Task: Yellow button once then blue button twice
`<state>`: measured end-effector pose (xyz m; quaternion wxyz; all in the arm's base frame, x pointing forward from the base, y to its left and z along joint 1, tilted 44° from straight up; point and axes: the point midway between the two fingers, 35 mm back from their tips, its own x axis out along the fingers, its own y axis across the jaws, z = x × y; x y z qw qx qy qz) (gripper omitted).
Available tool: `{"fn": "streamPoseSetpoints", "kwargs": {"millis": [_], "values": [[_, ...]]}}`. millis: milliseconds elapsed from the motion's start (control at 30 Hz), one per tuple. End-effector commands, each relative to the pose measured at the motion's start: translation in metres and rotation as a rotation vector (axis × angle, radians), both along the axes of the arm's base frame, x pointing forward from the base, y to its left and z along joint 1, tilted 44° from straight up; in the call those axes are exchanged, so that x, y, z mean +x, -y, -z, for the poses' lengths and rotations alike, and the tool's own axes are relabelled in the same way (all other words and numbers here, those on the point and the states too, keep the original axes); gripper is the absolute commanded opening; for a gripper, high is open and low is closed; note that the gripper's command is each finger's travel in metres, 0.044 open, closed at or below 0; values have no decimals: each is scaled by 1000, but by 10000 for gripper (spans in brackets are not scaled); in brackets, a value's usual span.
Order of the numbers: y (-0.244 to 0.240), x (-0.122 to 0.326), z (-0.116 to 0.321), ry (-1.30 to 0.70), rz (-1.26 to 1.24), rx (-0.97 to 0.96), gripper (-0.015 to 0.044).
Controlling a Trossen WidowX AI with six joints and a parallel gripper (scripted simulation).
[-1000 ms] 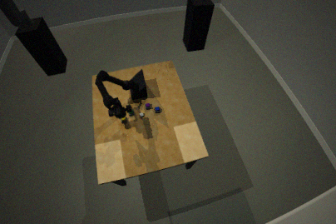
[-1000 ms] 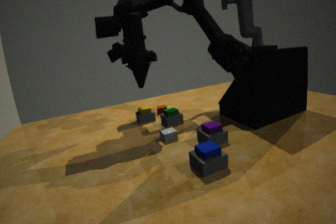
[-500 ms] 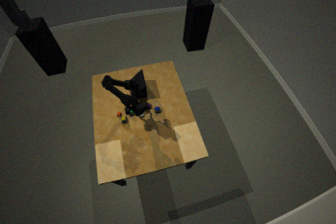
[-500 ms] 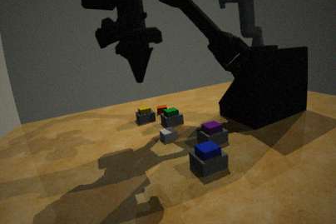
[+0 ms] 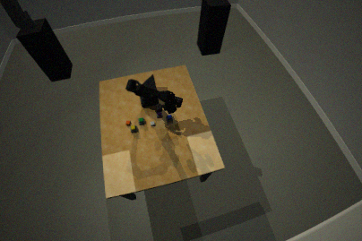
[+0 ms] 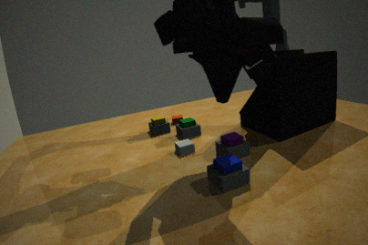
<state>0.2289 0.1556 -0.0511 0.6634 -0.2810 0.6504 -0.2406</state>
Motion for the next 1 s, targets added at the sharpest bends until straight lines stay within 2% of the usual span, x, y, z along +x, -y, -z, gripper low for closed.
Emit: {"fn": "streamPoseSetpoints", "kwargs": {"millis": [0,167,967], "values": [[0,1,5,9,19,6,20],[39,3,46,10,19,5,20],[62,4,70,10,19,3,20]]}}
